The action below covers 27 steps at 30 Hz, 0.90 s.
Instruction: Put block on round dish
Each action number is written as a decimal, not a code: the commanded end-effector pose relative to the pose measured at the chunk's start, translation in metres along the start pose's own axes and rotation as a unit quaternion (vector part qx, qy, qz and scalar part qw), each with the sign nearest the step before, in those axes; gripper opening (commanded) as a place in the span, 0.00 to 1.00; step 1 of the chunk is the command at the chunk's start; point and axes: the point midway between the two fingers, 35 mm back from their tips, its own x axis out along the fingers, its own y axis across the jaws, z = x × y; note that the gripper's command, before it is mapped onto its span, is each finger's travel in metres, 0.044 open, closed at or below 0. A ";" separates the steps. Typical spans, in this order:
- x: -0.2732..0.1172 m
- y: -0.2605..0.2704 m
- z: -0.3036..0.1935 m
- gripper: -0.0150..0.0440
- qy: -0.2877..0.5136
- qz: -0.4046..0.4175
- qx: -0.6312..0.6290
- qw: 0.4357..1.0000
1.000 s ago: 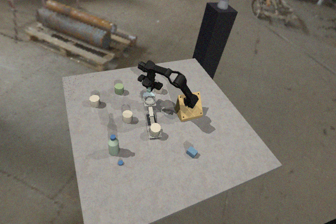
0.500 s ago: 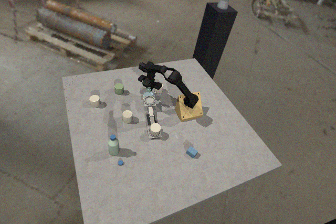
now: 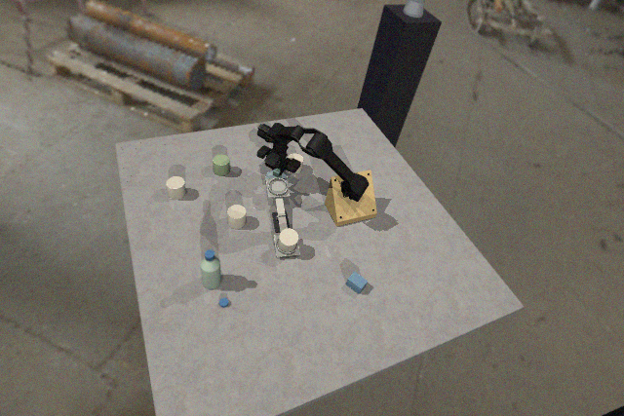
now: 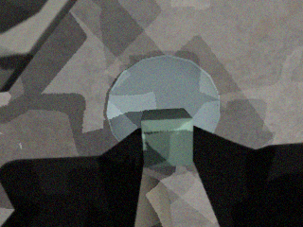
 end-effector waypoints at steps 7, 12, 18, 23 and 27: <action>0.011 -0.001 0.001 0.25 -0.004 -0.003 0.002 1.000; 0.020 -0.001 0.001 0.25 -0.005 -0.003 0.002 1.000; 0.021 0.000 0.000 0.34 -0.001 -0.001 0.001 1.000; 0.021 0.000 0.000 0.57 -0.001 -0.001 0.001 1.000; 0.021 0.000 0.000 0.74 -0.001 -0.001 0.001 1.000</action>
